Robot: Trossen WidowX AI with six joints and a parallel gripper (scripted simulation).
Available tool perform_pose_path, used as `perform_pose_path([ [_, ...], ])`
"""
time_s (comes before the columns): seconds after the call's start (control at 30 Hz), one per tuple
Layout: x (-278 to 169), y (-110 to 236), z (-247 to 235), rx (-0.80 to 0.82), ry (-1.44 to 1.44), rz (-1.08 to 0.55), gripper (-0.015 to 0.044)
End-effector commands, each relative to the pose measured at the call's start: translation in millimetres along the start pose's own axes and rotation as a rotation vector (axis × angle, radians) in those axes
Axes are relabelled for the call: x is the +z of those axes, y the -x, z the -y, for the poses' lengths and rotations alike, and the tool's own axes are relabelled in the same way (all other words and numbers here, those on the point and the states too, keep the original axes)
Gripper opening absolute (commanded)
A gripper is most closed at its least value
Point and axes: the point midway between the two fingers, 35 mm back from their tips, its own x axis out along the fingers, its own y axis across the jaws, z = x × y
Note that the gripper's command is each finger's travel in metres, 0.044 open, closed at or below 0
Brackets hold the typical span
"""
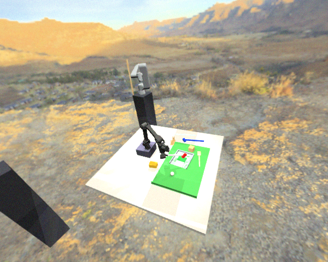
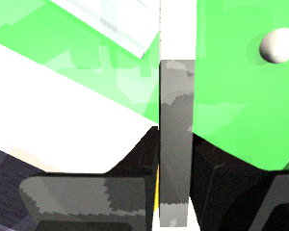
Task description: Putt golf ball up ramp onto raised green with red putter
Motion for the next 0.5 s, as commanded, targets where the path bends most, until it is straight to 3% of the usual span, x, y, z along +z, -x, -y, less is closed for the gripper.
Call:
perform_pose_path([
  [0.0, -14, 7, 18, -0.021, -0.083, -0.004, 0.0000],
  [0.47, -83, 19, 60, -0.051, -0.351, -0.038, 0.0000],
])
